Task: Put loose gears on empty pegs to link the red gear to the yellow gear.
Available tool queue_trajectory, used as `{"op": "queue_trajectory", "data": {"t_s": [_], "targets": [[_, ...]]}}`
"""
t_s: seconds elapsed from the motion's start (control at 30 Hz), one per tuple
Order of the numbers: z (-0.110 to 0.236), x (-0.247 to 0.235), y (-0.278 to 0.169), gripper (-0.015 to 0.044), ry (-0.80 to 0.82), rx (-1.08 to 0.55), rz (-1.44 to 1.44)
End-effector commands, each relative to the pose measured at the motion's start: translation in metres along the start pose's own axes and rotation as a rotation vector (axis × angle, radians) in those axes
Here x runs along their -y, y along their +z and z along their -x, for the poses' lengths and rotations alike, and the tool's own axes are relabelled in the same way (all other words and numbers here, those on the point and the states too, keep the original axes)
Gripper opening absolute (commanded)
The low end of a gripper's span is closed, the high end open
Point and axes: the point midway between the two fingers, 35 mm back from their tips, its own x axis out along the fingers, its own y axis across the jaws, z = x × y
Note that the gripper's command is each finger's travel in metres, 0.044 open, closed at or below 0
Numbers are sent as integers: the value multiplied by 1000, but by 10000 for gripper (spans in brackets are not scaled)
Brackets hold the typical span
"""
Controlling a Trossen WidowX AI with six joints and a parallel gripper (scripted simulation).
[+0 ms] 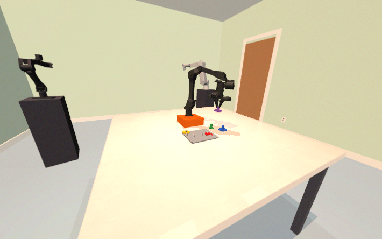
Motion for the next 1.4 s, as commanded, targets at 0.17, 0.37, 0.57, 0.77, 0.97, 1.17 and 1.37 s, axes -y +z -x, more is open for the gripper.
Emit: {"op": "queue_trajectory", "data": {"t_s": [0.17, 0.37, 0.57, 0.77, 0.97, 1.17, 1.37], "targets": [[5, -5, 8, 0, 11, -5, 4], [1, -13, 20, 0, 13, -4, 4], [-4, -19, 32, 0, 14, -2, 5], [-8, -26, 45, 0, 15, 0, 5], [-13, -31, 58, 0, 16, -3, 7], [-17, -36, 71, 0, 17, -2, 7], [-22, -40, 85, 0, 19, -2, 2]]}}
